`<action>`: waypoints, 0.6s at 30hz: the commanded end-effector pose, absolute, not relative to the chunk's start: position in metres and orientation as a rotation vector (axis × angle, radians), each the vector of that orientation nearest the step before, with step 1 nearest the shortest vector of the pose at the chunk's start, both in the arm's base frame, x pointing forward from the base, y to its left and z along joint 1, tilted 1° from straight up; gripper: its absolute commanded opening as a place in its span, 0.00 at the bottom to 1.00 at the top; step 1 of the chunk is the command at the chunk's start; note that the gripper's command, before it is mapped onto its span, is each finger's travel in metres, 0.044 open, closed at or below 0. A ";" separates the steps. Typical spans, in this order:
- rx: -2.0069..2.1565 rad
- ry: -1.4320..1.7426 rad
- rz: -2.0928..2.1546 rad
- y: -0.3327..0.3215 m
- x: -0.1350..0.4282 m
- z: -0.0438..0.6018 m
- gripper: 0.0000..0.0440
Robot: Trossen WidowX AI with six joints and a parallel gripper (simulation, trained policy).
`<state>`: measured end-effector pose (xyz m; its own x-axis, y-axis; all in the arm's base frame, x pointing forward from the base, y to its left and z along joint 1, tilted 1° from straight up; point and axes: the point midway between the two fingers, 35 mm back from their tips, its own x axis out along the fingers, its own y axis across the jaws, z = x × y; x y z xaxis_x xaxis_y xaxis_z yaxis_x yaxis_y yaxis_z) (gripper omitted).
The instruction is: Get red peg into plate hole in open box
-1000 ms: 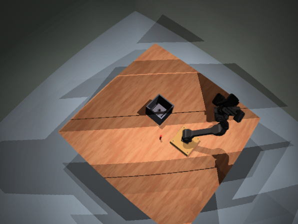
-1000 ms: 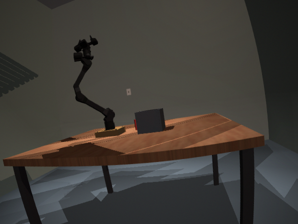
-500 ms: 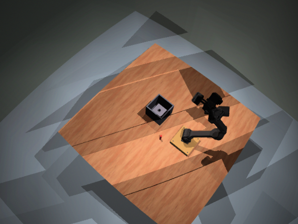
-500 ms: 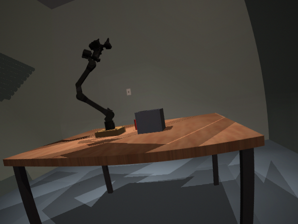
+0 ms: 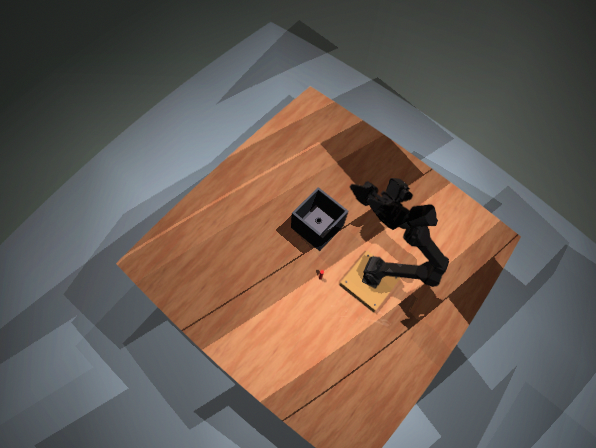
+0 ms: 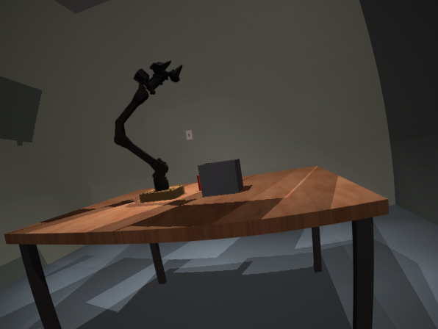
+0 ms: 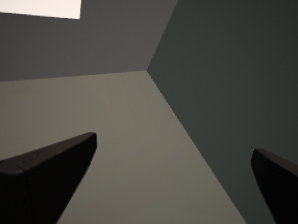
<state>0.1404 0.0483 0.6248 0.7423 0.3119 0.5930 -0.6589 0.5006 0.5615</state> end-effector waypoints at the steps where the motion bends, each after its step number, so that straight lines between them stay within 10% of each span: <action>1: 0.876 -0.358 0.526 0.043 0.166 0.603 1.00; 18: 0.990 0.022 0.185 0.012 0.237 0.500 1.00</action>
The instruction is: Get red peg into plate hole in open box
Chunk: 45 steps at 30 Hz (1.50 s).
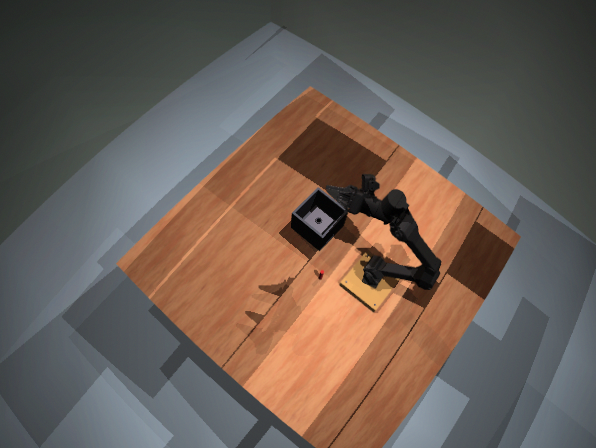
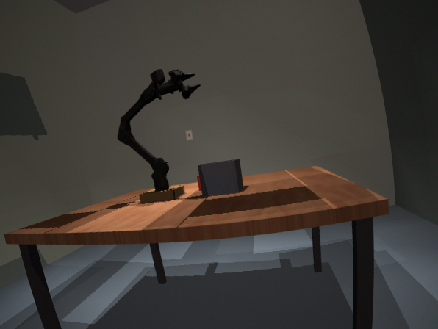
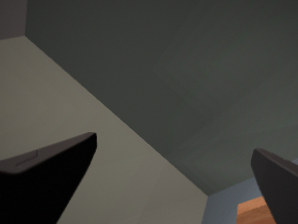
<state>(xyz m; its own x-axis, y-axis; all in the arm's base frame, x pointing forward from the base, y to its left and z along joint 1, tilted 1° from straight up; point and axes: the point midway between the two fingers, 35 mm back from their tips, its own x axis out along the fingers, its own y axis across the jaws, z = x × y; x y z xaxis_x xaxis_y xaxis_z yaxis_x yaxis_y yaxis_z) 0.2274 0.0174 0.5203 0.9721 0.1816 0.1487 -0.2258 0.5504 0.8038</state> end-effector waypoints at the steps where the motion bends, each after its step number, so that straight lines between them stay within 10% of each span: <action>1: 1.000 0.044 0.166 0.010 0.240 0.493 1.00; 45: 1.485 1.013 -0.446 0.042 0.257 0.271 1.00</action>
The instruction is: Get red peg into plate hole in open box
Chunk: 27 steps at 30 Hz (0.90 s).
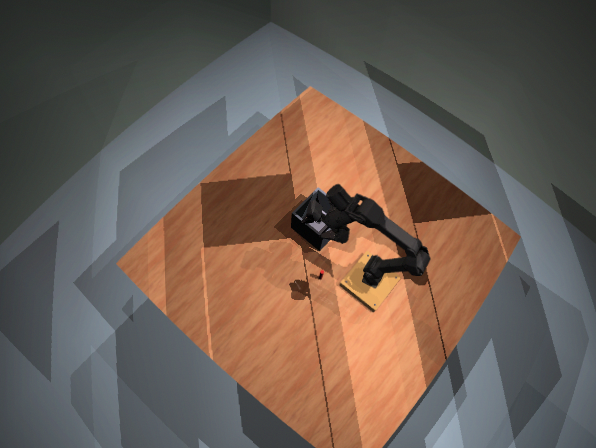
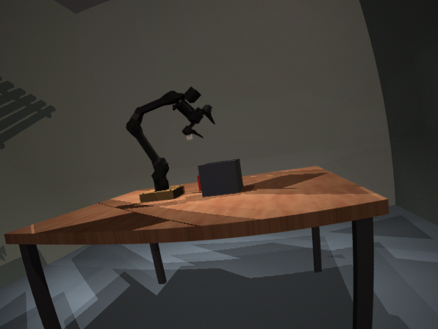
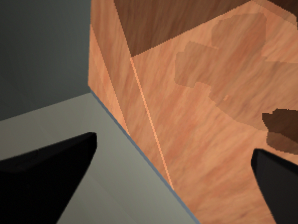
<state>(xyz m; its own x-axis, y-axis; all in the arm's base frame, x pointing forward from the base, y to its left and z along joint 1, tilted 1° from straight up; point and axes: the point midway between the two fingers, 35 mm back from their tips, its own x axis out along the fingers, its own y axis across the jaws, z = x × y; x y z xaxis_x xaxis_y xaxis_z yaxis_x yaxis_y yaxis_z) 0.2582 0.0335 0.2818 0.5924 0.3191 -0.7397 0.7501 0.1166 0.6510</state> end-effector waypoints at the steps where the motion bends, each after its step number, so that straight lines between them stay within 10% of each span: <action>1: 1.487 1.032 -0.460 0.045 0.256 0.267 1.00; 27: 1.342 1.382 -0.917 0.096 0.209 0.171 1.00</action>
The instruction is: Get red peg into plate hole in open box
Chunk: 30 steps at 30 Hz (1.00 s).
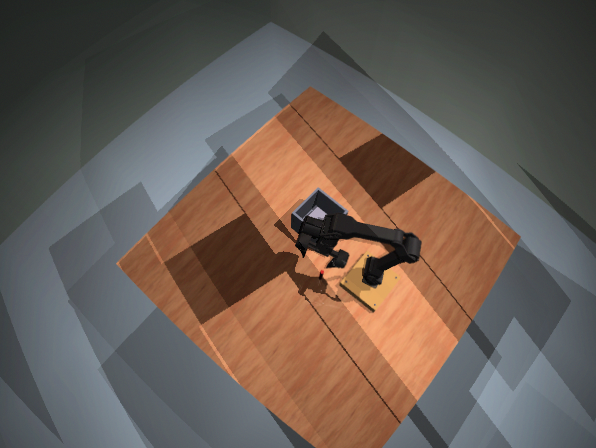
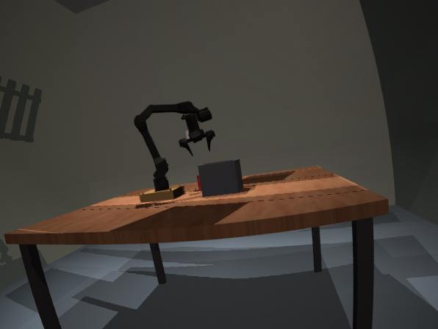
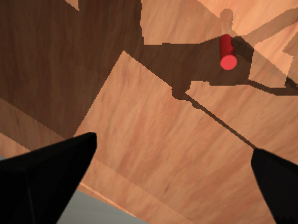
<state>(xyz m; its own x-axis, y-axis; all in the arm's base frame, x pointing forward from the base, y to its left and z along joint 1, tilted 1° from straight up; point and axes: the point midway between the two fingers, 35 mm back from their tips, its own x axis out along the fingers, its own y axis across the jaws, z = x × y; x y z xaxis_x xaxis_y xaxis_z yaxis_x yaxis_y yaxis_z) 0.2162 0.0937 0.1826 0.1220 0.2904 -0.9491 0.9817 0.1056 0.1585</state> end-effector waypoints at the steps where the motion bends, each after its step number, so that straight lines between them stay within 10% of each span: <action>1: 1.329 1.388 -0.931 0.096 0.207 0.168 1.00; 30: 1.106 1.411 -1.130 0.084 0.179 0.064 1.00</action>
<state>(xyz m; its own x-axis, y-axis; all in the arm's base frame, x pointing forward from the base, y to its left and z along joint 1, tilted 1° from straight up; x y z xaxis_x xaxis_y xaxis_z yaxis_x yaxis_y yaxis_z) 0.1797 0.0873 0.0747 -0.1075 0.0901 -0.9901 0.9820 0.1651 -0.0916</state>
